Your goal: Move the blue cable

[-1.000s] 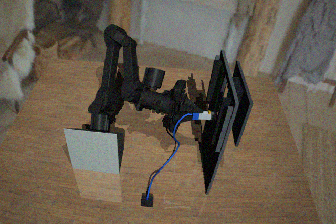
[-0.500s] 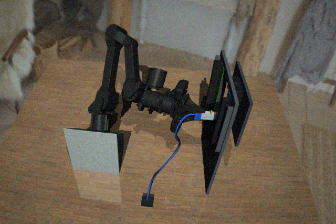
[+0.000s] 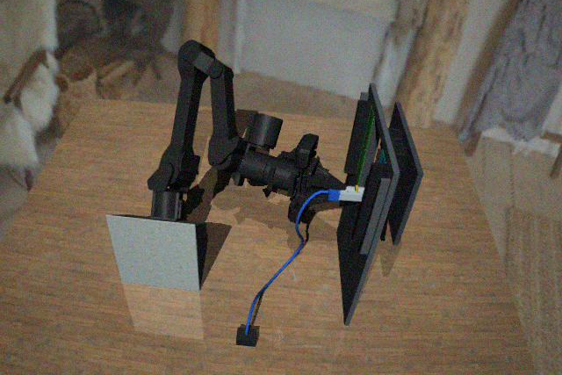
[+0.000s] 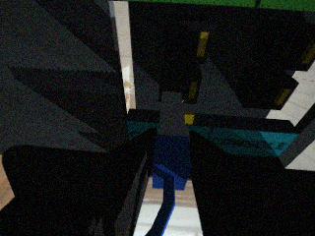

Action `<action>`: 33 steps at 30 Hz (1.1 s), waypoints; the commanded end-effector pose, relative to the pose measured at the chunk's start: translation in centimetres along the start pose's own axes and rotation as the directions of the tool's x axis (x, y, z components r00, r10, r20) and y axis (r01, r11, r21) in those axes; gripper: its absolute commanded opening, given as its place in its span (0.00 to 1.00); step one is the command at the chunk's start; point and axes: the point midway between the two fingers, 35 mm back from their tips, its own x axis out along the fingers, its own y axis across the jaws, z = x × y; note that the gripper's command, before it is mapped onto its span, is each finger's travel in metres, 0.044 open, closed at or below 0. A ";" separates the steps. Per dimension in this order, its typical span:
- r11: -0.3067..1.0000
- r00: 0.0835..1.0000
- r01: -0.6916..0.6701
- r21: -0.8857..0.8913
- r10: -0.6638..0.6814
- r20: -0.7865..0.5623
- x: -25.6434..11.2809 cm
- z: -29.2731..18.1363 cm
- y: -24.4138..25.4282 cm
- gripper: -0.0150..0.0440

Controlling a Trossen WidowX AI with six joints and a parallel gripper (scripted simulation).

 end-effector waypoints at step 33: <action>1.000 1.000 0.010 0.003 -0.010 -0.001 1.5 0.6 -0.2 0.25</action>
